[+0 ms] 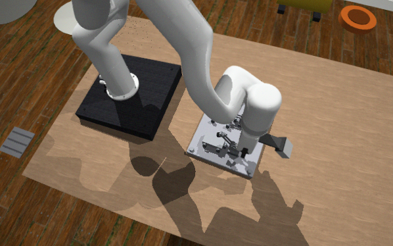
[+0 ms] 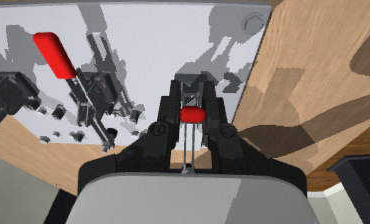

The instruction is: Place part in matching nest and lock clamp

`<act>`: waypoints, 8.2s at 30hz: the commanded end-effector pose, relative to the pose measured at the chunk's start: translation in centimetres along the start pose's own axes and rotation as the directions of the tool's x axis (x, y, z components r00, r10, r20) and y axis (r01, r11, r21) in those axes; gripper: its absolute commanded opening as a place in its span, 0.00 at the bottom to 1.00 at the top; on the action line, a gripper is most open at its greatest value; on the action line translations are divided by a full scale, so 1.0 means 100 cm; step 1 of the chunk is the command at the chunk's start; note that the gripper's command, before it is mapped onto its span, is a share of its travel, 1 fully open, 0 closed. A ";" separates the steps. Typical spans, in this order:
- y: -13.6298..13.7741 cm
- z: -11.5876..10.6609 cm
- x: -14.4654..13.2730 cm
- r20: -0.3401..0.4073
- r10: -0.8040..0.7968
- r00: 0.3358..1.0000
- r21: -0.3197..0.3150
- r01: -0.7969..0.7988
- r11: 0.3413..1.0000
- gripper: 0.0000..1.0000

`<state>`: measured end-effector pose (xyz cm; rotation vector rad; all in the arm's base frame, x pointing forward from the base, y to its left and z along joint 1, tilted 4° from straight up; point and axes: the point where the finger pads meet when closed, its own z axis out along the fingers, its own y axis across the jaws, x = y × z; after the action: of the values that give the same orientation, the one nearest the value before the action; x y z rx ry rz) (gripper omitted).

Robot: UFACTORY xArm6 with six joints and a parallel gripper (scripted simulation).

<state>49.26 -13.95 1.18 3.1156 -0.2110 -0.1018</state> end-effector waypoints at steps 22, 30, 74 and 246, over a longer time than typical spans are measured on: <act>0.000 0.016 0.020 -0.005 0.000 1.000 -0.001 0.000 1.000 0.00; 0.000 0.020 0.022 -0.005 0.000 1.000 -0.001 0.000 1.000 0.00; 0.000 0.025 0.024 -0.005 0.000 1.000 -0.001 0.000 1.000 0.00; 0.000 -0.027 0.030 -0.005 0.000 1.000 -0.001 0.000 1.000 0.00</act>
<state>52.26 -14.28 3.61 3.1157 -0.2110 -0.1026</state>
